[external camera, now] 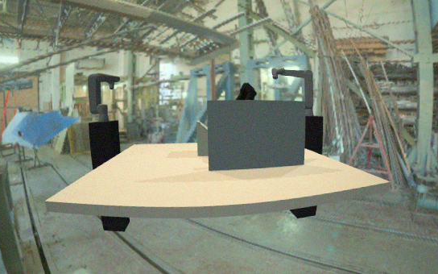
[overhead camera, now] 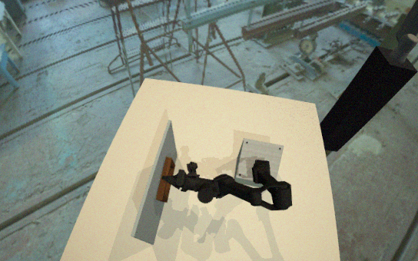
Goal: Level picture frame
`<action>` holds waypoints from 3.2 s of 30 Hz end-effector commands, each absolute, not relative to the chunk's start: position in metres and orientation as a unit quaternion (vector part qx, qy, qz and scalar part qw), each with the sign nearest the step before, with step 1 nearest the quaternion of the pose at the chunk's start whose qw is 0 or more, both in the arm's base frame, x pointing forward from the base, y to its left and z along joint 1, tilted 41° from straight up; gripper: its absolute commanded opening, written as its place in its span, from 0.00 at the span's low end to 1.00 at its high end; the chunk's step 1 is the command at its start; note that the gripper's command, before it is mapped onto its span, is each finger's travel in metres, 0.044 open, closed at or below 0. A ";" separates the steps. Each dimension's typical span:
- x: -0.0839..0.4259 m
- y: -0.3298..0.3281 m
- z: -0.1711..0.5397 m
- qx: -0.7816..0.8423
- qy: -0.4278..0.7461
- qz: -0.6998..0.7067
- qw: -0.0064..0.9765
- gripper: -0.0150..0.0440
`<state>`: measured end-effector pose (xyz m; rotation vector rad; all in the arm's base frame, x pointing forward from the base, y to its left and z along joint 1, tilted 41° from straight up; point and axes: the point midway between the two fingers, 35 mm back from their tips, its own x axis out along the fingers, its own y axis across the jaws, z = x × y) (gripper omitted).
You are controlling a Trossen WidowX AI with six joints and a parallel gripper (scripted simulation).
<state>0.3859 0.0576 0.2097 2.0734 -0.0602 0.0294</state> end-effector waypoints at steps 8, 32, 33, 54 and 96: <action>0.386 0.056 0.212 0.862 -0.023 0.013 0.507 0.25; 0.386 0.054 0.216 0.862 -0.023 0.013 0.507 0.25; 0.386 0.054 0.216 0.862 -0.023 0.013 0.507 0.25; 0.386 0.053 0.216 0.862 -0.023 0.013 0.507 0.25; 0.386 0.048 0.211 0.861 -0.023 0.013 0.507 0.25</action>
